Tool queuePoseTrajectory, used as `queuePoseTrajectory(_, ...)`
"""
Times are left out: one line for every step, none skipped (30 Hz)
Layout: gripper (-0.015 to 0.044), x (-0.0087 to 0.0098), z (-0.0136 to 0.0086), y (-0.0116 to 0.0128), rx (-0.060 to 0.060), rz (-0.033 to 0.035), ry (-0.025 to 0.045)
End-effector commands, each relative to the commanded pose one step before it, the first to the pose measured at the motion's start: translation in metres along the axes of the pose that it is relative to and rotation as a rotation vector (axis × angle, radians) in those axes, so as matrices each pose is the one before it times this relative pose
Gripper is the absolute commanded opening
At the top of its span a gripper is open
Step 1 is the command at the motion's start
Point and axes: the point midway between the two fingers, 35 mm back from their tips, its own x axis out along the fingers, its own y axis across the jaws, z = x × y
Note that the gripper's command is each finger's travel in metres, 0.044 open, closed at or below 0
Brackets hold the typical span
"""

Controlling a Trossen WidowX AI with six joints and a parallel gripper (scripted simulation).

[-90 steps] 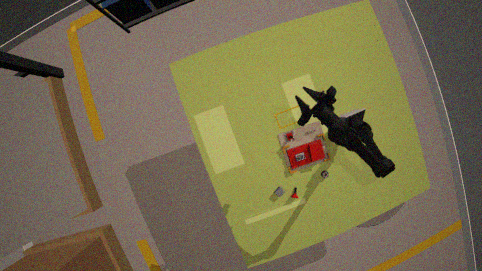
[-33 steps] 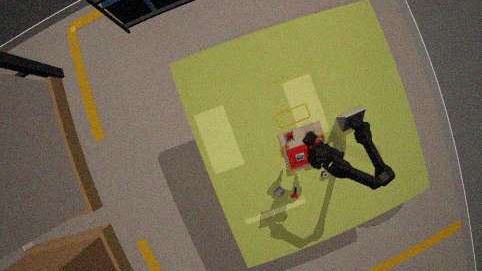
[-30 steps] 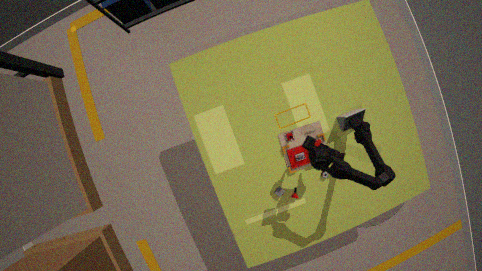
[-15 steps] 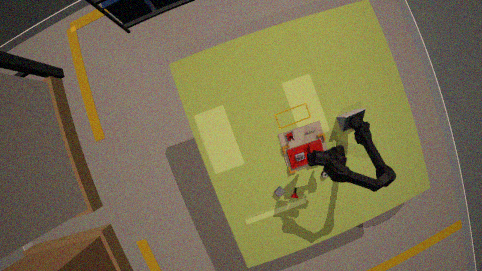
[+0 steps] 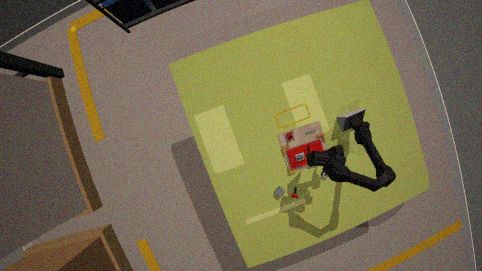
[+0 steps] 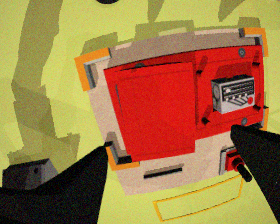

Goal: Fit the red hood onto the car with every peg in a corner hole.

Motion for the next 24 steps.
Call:
queuePoseTrajectory(0.044, 0.00463, -0.00006, 0.00182, 0.0086, 0.00573, -0.00491)
queuePoseTrajectory(0.044, 0.00075, -0.00002, -0.00007, 0.0, -0.00004, 0.00007)
queuePoseTrajectory(0.044, 0.00076, -0.00002, -0.00007, 0.0, -0.00004, 0.00006)
queuePoseTrajectory(0.044, 0.00076, -0.00002, -0.00007, 0.0, -0.00004, 0.00006)
queuePoseTrajectory(0.044, 0.00076, -0.00002, -0.00007, 0.0, -0.00004, 0.00005)
queuePoseTrajectory(0.044, 0.00076, -0.00002, -0.00007, 0.0, -0.00004, 0.00005)
queuePoseTrajectory(0.044, 0.00076, -0.00001, -0.00006, 0.0, -0.00004, 0.00004)
queuePoseTrajectory(0.044, 0.00076, -0.00001, -0.00006, 0.0, -0.00003, 0.00004)
queuePoseTrajectory(0.044, 0.00076, -0.00001, -0.00006, 0.0, -0.00003, 0.00003)
queuePoseTrajectory(0.044, 0.00076, -0.00001, -0.00006, 0.0, -0.00003, 0.00003)
queuePoseTrajectory(0.044, 0.00076, -0.00001, -0.00005, 0.0, -0.00003, 0.00003)
queuePoseTrajectory(0.044, 0.00076, -0.00001, -0.00005, 0.0, -0.00003, 0.00002)
queuePoseTrajectory(0.044, 0.00076, -0.00001, -0.00005, 0.0, -0.00003, 0.00002)
queuePoseTrajectory(0.044, 0.00076, -0.00001, -0.00005, 0.0, -0.00003, 0.00001)
queuePoseTrajectory(0.044, 0.00076, -0.00001, -0.00004, 0.0, -0.00002, 0.00001)
queuePoseTrajectory(0.044, 0.00076, 0.0, -0.00004, 0.0, -0.00002, 0.0)
queuePoseTrajectory(0.044, 0.00076, 0.0, -0.00004, 0.0, -0.00002, 0.0)
queuePoseTrajectory(0.044, 0.00075, 0.0, -0.00004, 0.0, -0.00002, -0.00001)
queuePoseTrajectory(0.044, 0.00075, 0.0, -0.00004, 0.0, -0.00002, -0.00001)
queuePoseTrajectory(0.044, 0.00075, 0.0, -0.00003, 0.0, -0.00002, -0.00002)
queuePoseTrajectory(0.044, 0.00075, 0.0, -0.00003, 0.0, -0.00001, -0.00002)
queuePoseTrajectory(0.044, 0.00075, 0.0, -0.00003, 0.0, -0.00001, -0.00003)
queuePoseTrajectory(0.044, 0.00075, 0.0, -0.00003, 0.0, -0.00001, -0.00003)
queuePoseTrajectory(0.044, 0.00075, 0.0, -0.00002, 0.0, -0.00001, -0.00004)
